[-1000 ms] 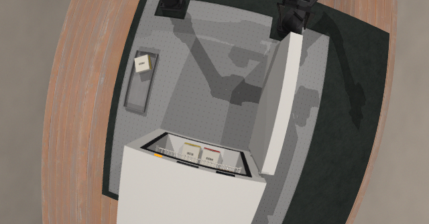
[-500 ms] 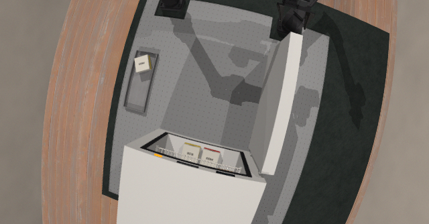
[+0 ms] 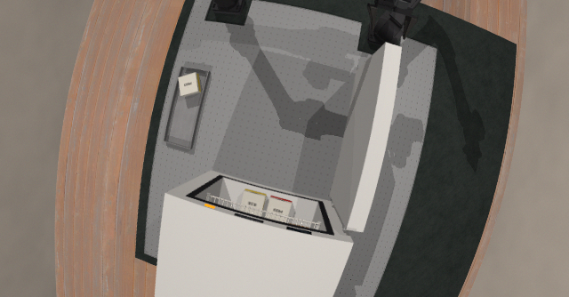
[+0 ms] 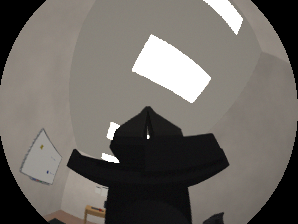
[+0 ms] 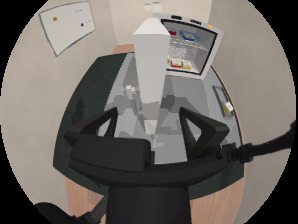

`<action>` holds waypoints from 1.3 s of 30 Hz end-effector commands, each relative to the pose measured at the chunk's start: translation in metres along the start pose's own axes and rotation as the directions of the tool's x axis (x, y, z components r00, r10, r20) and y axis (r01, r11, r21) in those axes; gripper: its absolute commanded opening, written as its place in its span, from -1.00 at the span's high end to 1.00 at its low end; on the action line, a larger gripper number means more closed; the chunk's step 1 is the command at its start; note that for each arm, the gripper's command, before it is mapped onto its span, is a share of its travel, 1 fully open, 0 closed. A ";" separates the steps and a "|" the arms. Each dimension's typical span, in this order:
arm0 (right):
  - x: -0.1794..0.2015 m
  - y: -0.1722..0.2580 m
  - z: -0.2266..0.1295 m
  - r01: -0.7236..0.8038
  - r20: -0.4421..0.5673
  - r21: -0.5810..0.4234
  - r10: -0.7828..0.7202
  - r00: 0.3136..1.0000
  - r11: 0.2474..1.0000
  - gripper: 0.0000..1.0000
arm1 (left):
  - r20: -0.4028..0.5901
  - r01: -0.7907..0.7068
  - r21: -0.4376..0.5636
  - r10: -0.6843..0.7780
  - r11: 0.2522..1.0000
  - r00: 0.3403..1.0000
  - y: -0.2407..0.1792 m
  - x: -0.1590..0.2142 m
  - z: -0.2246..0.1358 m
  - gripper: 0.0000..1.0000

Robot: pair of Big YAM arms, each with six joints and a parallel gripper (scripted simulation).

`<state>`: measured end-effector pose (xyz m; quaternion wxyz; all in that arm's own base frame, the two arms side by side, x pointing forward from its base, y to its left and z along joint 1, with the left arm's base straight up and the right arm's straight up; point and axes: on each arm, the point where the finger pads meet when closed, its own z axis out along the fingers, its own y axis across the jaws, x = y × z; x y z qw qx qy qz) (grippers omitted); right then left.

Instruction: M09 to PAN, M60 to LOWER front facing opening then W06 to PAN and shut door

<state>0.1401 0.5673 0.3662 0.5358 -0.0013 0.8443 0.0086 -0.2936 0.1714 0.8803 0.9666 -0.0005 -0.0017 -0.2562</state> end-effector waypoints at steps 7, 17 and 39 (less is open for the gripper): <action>-0.004 -0.006 -0.006 -0.004 0.004 0.039 0.004 1.000 0.999 -1.00 | -0.033 0.011 0.000 -0.011 1.000 0.999 0.000 0.017 0.004 1.00; -0.016 -0.039 -0.018 -0.003 0.005 -0.039 0.004 1.000 0.999 -1.00 | -0.033 0.011 0.000 -0.011 1.000 0.999 0.000 0.017 0.004 1.00; -0.020 -0.104 -0.003 0.040 0.006 -0.126 -0.039 0.999 0.991 -1.00 | -0.033 0.011 0.000 -0.011 1.000 0.999 0.000 0.017 0.004 1.00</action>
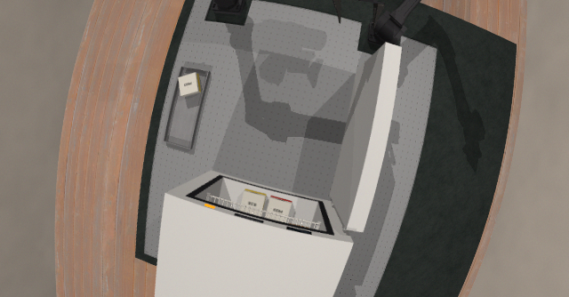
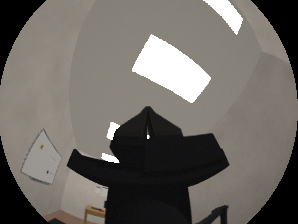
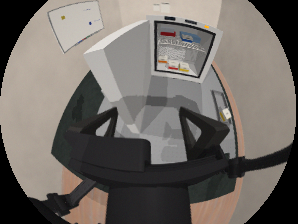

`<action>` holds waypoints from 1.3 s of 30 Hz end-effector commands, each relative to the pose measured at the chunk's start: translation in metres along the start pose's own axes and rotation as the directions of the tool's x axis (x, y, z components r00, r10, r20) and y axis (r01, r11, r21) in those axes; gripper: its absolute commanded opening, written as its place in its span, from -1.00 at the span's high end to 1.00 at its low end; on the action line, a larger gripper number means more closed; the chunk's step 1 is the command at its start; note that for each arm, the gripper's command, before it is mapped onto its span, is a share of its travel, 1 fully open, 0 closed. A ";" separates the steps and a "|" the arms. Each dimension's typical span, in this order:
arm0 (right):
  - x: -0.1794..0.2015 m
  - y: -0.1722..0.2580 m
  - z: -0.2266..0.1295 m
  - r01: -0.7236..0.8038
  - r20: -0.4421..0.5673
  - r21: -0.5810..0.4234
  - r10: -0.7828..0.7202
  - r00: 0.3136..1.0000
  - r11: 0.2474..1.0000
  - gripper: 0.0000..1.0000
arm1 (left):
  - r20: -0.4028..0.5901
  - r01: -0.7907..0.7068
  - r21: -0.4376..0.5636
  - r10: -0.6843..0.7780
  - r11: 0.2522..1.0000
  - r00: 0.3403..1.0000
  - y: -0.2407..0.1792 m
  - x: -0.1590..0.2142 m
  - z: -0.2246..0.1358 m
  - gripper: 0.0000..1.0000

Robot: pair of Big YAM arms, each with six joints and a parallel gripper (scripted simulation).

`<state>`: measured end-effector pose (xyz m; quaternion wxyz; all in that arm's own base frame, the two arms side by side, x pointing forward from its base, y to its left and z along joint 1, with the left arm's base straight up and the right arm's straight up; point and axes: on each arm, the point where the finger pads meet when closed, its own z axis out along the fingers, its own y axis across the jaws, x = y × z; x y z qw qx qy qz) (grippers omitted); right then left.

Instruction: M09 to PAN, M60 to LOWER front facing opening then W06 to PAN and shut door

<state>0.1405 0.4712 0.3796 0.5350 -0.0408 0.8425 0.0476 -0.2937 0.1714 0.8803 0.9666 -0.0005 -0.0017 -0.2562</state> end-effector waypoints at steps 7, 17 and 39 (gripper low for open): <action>-0.007 -0.031 0.004 0.034 0.004 -0.058 -0.034 0.999 0.998 -1.00 | -0.033 0.011 0.000 -0.011 1.000 0.999 0.000 0.017 0.004 1.00; -0.001 -0.032 0.023 0.072 0.001 -0.062 -0.072 0.997 0.995 -1.00 | -0.033 0.011 0.000 -0.011 1.000 0.999 0.000 0.017 0.004 1.00; -0.024 -0.028 0.072 0.071 0.003 -0.063 -0.071 0.997 0.995 -1.00 | -0.033 0.011 0.000 -0.011 1.000 0.999 0.000 0.017 0.004 1.00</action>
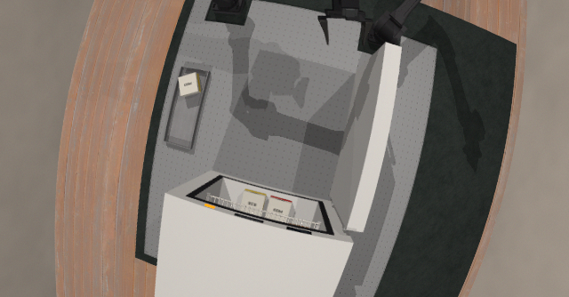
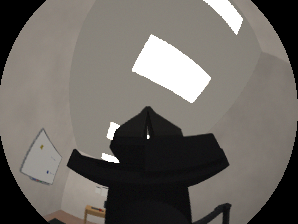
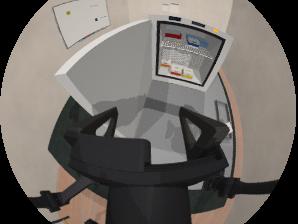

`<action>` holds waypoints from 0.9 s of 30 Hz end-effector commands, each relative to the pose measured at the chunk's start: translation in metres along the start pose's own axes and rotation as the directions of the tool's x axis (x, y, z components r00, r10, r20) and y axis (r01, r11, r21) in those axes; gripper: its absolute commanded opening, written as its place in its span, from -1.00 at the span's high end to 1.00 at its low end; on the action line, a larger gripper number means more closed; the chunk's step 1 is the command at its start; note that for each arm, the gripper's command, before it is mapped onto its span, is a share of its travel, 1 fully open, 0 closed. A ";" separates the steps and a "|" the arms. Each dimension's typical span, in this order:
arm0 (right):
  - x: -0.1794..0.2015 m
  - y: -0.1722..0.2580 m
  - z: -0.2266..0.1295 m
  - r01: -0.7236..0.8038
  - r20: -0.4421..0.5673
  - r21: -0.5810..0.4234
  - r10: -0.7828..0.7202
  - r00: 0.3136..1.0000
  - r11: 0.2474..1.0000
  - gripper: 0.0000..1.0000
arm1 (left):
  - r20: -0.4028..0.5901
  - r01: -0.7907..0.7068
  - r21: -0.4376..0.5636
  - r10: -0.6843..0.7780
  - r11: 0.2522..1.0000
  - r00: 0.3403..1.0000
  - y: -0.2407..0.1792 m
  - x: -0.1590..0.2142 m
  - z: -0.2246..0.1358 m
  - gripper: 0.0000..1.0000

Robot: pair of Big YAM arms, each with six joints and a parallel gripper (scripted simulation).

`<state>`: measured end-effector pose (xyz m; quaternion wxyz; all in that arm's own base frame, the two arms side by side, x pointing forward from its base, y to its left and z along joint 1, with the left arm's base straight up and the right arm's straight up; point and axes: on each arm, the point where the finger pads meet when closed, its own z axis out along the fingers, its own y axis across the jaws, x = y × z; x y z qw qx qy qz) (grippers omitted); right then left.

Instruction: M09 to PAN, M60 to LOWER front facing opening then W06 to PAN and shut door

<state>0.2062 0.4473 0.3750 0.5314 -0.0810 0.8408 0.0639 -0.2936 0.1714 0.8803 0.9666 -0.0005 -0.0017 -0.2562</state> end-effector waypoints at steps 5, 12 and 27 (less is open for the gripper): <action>-0.007 0.002 0.026 0.021 0.007 0.008 -0.021 1.000 1.000 -1.00 | -0.033 0.011 0.000 -0.011 1.000 0.999 0.000 0.017 0.004 1.00; -0.024 -0.013 0.025 0.001 0.021 -0.023 -0.001 1.000 1.000 -1.00 | -0.033 0.011 0.000 -0.011 1.000 0.999 0.000 0.017 0.004 1.00; -0.025 -0.049 0.027 0.039 0.026 -0.094 -0.037 0.999 0.995 -1.00 | -0.033 0.011 0.000 -0.011 1.000 0.999 0.000 0.017 0.004 1.00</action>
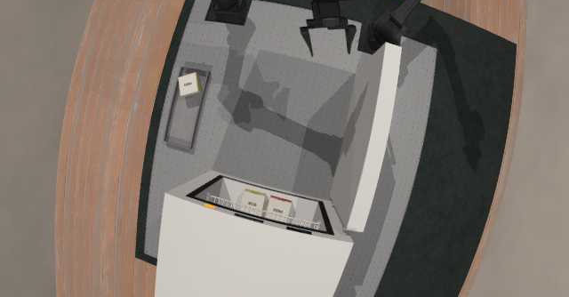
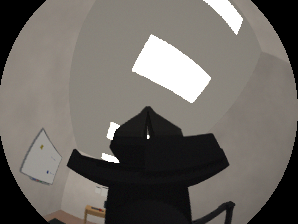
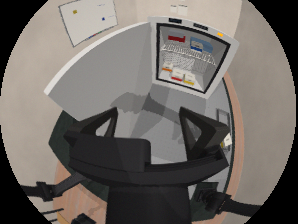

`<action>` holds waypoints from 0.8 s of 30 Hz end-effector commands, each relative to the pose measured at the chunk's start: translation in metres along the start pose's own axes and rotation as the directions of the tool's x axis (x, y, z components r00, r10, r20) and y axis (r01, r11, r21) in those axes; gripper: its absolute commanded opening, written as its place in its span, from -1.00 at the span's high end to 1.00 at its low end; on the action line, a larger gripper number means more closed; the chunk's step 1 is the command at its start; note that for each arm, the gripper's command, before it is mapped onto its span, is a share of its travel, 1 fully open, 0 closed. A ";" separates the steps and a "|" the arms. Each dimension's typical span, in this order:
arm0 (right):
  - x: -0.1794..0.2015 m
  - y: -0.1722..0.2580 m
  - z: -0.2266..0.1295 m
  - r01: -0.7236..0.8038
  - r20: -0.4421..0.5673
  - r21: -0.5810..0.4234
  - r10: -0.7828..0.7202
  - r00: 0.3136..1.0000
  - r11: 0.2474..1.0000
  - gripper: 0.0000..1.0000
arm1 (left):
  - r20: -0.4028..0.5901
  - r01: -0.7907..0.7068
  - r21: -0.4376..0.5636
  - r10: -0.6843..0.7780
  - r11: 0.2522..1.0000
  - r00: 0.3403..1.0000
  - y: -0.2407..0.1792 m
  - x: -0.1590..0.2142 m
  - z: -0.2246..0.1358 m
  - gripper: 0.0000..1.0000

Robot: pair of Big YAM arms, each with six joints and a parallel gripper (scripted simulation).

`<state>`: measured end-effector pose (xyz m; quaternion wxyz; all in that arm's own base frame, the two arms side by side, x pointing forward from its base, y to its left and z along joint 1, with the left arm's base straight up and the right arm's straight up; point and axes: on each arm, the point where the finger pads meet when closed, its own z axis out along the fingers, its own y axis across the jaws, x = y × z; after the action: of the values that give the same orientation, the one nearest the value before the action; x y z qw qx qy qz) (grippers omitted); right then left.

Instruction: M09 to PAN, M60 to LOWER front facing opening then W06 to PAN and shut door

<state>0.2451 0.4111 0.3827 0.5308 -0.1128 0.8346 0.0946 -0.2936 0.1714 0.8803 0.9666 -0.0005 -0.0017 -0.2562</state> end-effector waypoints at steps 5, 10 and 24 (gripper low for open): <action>-0.005 -0.020 0.003 0.032 0.019 -0.036 -0.031 0.999 0.999 -1.00 | -0.033 0.011 0.000 -0.011 1.000 0.999 0.000 0.017 0.004 1.00; -0.005 -0.033 0.003 0.046 0.021 -0.064 -0.045 0.999 0.997 -1.00 | -0.033 0.011 0.000 -0.011 1.000 0.999 0.000 0.017 0.004 1.00; -0.008 -0.066 0.006 0.082 0.027 -0.129 -0.079 0.996 0.988 -1.00 | -0.033 0.011 0.000 -0.011 1.000 0.999 0.000 0.017 0.004 1.00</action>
<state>0.2649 0.3596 0.3752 0.5206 -0.1762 0.8256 0.1273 -0.2936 0.1714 0.8803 0.9666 -0.0005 -0.0017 -0.2562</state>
